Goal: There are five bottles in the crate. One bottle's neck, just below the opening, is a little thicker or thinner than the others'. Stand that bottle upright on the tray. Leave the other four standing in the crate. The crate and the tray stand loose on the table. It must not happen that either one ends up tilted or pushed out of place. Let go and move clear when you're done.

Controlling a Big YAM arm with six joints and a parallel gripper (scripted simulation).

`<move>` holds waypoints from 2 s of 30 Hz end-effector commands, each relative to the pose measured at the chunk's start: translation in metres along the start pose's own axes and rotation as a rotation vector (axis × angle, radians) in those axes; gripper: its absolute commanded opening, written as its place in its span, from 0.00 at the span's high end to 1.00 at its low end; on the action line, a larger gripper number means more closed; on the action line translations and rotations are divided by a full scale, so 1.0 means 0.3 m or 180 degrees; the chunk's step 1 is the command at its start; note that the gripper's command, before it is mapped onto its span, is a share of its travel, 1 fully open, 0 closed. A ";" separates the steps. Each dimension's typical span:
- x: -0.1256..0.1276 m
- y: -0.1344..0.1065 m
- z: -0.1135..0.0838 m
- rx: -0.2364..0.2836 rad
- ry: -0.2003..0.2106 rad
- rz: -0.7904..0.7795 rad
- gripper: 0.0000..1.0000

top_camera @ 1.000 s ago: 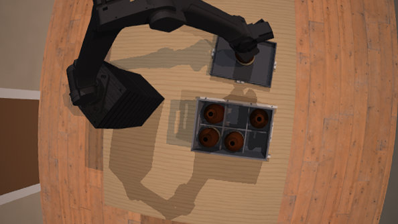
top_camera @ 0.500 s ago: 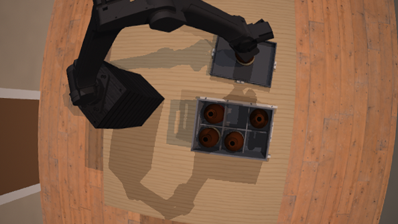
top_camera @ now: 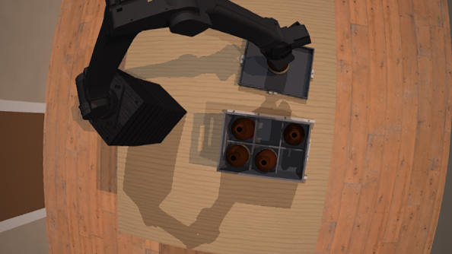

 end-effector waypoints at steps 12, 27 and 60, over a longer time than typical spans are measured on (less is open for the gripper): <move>0.018 0.029 -0.020 -0.0098 -0.0044 -0.0012 1.00; 0.021 0.023 -0.018 -0.0088 -0.0039 -0.0012 1.00; 0.022 0.021 -0.015 -0.0083 -0.0037 -0.0012 1.00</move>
Point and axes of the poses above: the point where the finger pads meet when closed, its own z axis out along the fingers, its own x axis across the jaws, y = z × x, the point moved 5 cm from there along -z, back along the fingers, and after that the axes turned 6 degrees about -z, right-handed, at the moved point
